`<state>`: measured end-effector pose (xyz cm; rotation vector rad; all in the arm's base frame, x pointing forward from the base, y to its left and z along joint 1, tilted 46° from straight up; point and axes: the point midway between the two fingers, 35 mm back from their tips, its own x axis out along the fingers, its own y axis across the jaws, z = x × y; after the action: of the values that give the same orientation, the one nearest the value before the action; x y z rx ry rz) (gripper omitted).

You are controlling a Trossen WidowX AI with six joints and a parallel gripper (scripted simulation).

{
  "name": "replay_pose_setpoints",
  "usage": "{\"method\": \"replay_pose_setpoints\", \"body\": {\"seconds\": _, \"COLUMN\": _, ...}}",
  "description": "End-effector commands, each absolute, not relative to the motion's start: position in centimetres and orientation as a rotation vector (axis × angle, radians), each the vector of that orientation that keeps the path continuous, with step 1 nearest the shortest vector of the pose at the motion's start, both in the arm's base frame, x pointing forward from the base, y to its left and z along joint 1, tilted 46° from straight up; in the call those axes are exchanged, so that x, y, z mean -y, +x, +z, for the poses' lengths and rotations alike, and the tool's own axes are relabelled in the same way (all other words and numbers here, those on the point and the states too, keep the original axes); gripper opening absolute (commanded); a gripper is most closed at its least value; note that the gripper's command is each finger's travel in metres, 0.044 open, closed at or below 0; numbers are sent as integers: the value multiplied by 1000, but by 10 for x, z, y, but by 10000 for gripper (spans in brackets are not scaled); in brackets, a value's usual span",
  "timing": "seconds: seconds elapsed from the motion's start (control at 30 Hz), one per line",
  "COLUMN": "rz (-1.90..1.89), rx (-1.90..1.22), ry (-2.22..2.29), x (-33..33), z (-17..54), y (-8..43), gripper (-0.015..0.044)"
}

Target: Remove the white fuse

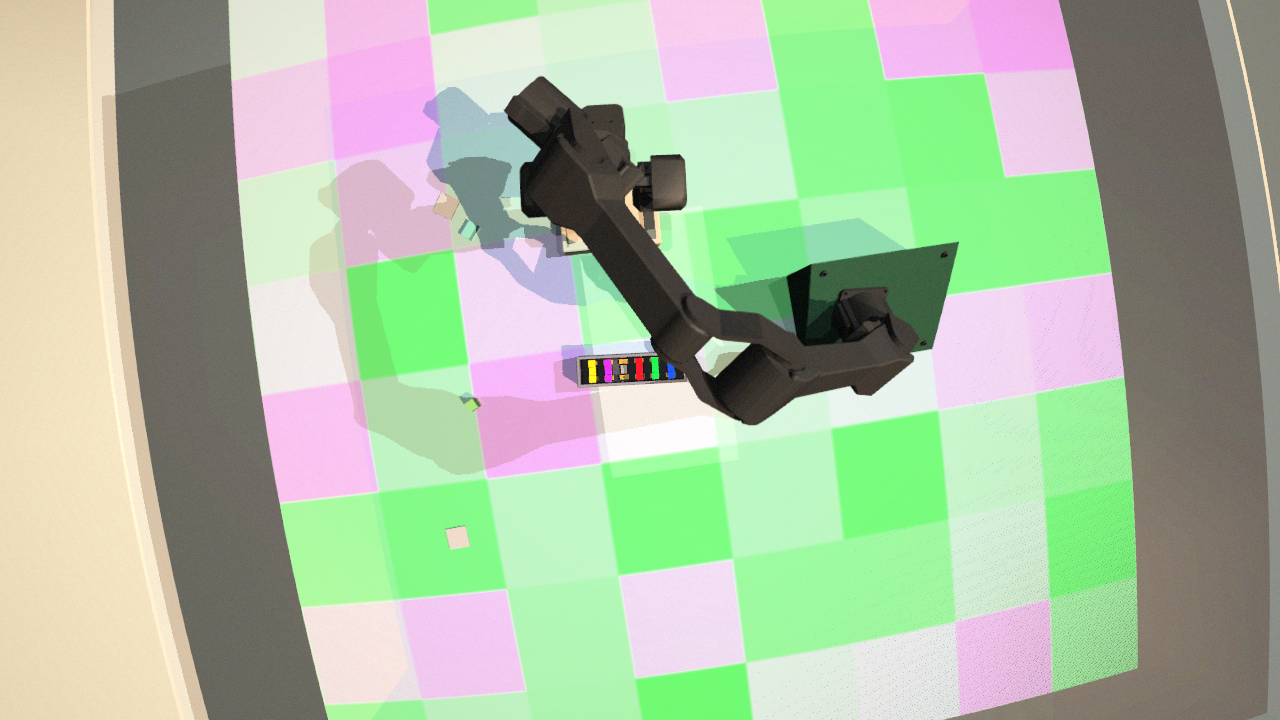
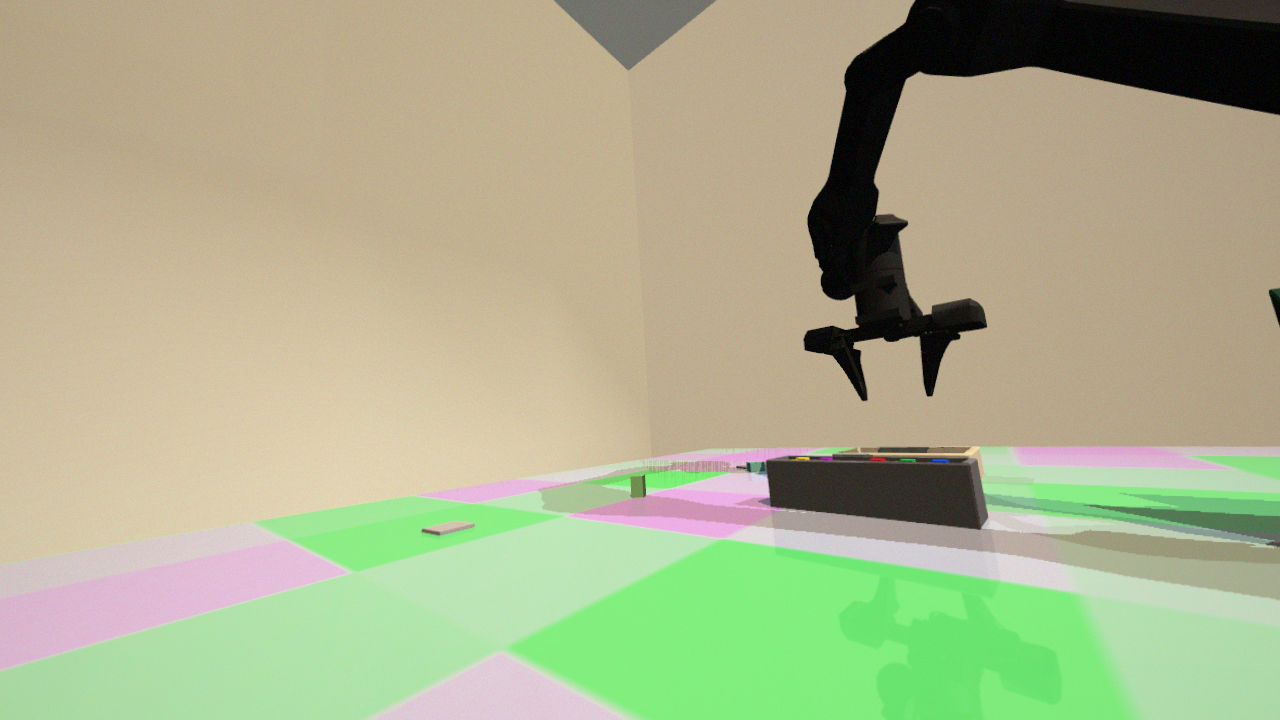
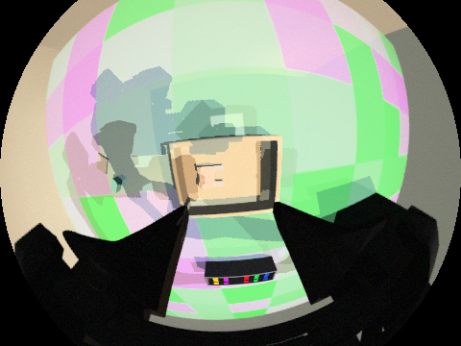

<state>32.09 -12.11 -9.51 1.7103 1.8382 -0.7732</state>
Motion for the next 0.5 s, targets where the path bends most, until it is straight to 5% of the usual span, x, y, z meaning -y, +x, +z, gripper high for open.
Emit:
{"method": "replay_pose_setpoints", "body": {"seconds": 0.0, "rz": -769, "rx": -1840, "ry": 1698, "x": 123, "z": -93, "y": 322, "gripper": 330}}
{"method": "replay_pose_setpoints", "body": {"seconds": 0.47, "rz": -773, "rx": -1843, "ry": 1708, "x": 121, "z": -94, "y": 321, "gripper": 330}}
